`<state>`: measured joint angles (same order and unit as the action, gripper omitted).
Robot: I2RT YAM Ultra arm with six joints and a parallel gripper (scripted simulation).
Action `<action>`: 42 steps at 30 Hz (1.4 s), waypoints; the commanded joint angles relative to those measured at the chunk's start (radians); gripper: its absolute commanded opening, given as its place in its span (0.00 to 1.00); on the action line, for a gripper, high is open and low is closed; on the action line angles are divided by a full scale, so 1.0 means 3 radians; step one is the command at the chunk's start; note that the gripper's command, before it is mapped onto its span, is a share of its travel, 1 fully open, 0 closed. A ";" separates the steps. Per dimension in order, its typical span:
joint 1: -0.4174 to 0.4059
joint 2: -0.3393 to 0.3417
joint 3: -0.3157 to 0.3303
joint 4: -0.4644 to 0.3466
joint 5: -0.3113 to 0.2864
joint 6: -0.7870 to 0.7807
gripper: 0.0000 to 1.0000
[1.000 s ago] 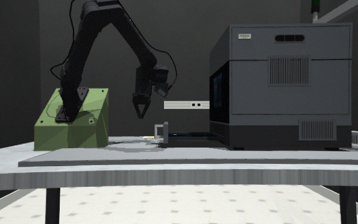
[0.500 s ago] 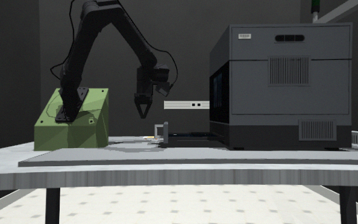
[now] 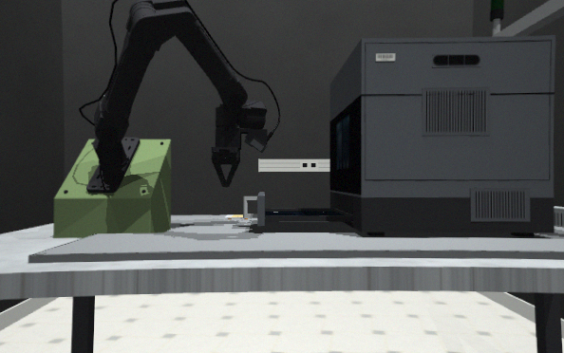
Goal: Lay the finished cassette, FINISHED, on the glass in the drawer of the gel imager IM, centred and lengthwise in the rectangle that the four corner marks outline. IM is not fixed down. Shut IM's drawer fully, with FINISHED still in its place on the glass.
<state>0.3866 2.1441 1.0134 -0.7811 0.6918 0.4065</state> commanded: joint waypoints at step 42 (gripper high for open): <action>0.0270 0.0344 0.0196 0.0112 -0.0067 -0.0450 0.35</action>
<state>0.4175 2.2097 1.0393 -0.7738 0.6907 0.3439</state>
